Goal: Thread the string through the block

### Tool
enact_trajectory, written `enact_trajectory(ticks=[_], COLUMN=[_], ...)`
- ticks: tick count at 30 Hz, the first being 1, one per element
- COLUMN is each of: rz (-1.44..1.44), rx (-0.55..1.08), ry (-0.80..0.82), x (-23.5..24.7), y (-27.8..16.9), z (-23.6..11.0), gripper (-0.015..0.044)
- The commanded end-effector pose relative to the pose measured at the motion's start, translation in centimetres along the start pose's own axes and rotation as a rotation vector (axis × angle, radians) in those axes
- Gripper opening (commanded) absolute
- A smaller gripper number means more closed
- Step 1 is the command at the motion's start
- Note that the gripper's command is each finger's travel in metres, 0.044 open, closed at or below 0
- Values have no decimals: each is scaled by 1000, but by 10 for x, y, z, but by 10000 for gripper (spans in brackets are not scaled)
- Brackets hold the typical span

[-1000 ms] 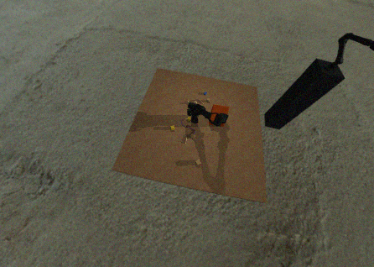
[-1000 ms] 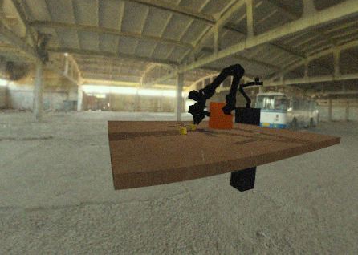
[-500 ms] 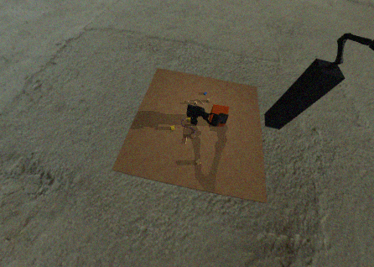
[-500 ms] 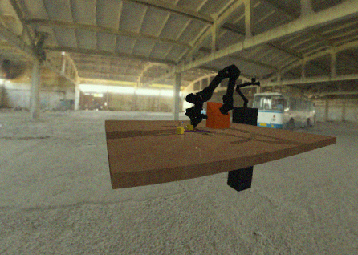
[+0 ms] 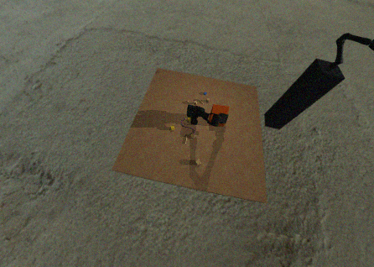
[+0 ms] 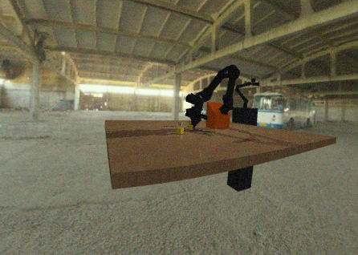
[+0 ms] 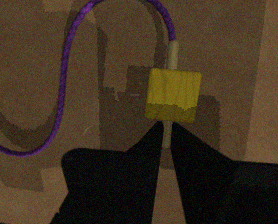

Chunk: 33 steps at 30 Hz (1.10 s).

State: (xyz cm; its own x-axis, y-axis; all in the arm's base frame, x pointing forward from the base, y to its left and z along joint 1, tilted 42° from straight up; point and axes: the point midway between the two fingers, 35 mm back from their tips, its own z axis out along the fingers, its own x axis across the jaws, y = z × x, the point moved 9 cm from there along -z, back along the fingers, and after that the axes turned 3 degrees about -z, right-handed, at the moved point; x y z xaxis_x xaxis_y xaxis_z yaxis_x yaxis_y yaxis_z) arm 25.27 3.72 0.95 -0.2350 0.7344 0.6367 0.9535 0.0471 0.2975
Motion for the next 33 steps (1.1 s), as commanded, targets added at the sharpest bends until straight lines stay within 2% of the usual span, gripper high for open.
enact_trajectory(ticks=[1, 10, 33], rz=[0, 47, 39], rx=[0, -54, -53], ry=[0, -1, -2], x=[0, 2, 4], y=[0, -3, -24], z=[0, 2, -4], gripper=[0, 0, 0])
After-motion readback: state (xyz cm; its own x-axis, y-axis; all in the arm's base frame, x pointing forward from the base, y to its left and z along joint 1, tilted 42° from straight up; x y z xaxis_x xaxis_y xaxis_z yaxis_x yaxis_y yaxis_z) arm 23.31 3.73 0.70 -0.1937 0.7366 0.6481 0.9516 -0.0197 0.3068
